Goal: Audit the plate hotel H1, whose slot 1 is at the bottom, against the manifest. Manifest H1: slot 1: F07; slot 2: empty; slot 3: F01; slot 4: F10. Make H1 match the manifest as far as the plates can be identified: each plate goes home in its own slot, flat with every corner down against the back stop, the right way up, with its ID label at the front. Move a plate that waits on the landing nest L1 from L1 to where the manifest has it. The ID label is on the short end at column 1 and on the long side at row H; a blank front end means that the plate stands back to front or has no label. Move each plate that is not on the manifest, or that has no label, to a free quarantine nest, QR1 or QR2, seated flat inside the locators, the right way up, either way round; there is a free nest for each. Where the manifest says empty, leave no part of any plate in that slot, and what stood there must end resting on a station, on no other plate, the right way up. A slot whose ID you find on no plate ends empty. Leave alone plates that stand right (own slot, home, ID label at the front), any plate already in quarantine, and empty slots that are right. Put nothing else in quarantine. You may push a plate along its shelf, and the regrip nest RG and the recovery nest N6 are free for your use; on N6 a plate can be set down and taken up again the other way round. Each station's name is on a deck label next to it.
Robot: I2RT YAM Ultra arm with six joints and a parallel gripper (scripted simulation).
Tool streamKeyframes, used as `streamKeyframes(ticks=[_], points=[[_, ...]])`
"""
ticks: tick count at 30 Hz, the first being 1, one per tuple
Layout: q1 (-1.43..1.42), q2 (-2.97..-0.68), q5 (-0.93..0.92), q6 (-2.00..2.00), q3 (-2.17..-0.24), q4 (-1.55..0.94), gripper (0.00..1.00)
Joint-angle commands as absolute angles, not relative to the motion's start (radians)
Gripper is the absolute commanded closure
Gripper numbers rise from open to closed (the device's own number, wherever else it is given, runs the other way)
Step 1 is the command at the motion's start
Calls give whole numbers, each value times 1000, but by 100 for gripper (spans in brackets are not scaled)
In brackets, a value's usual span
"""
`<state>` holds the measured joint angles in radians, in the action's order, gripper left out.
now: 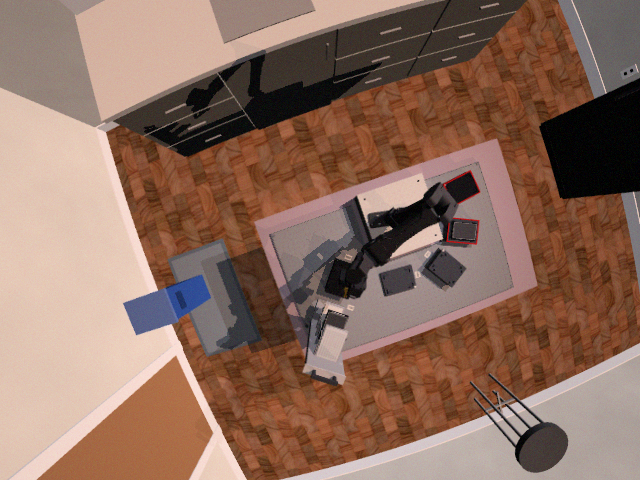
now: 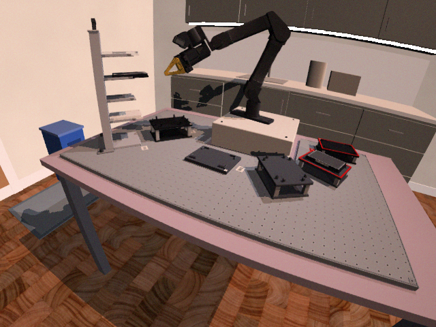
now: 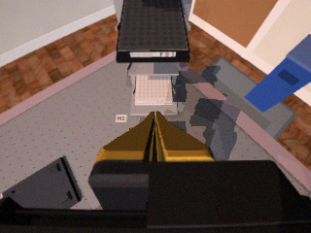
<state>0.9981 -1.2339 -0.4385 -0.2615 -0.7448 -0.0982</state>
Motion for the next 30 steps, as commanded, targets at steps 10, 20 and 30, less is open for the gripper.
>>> streamKeyframes(ticks=[10, 20, 30], points=[[998, -1230, -445, -265, -750, -98, 100], [999, -1230, -445, -265, -750, -98, 100], [989, -1247, -437, -260, -761, -89, 100]])
